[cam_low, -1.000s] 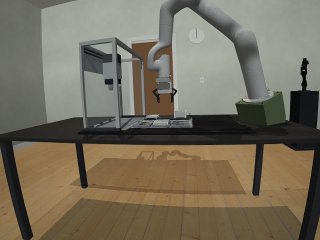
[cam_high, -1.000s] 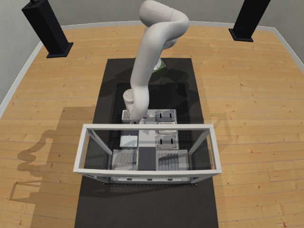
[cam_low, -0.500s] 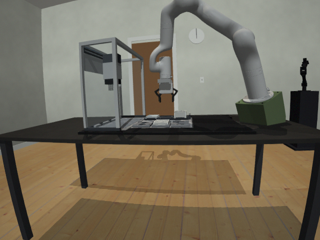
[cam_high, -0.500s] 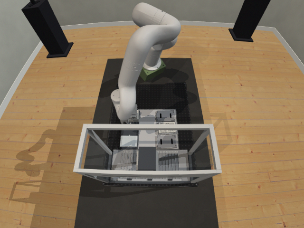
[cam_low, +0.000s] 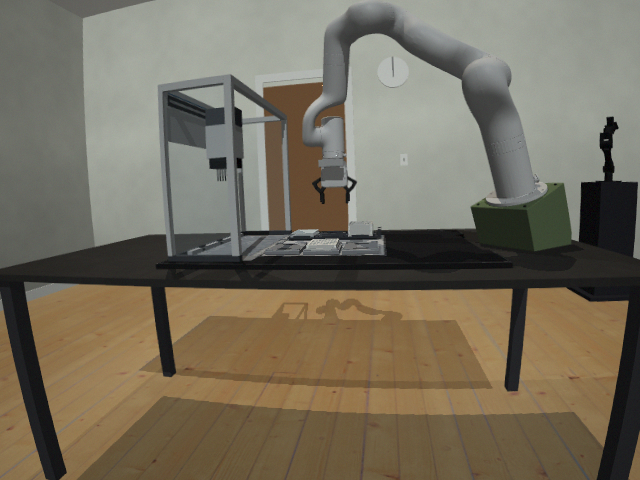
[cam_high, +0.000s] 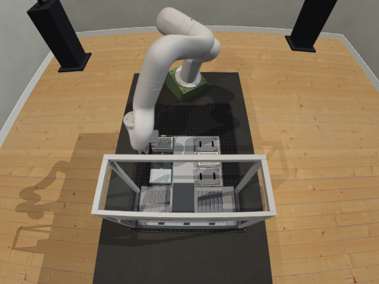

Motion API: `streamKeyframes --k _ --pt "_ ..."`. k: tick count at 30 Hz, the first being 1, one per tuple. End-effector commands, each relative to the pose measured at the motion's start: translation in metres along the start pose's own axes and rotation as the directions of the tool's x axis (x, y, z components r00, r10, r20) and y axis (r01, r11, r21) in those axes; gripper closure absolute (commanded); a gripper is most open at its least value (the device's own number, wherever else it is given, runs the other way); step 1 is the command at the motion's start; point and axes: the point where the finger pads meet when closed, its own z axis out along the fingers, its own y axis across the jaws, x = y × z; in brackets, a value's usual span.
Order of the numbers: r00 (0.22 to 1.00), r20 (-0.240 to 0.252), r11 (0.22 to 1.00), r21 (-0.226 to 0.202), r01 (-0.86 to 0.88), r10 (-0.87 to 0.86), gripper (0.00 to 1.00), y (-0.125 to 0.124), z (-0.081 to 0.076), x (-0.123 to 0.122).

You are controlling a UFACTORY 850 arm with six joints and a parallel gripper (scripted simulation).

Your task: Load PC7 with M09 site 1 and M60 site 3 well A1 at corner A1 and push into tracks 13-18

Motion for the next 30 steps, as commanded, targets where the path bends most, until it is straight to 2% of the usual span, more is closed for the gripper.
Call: streamKeyframes --k 1,5,24,30 --pt "1.0 0.0 1.0 0.0 0.001 -0.001 0.0 0.002 0.0 -0.024" --pt "1.0 0.0 1.0 0.0 0.001 -0.001 0.0 0.002 0.0 -0.035" --pt "1.0 0.0 1.0 0.0 0.001 -0.001 0.0 0.002 0.0 -0.035" --pt "1.0 0.0 1.0 0.0 0.001 -0.001 0.0 0.002 0.01 -0.035"
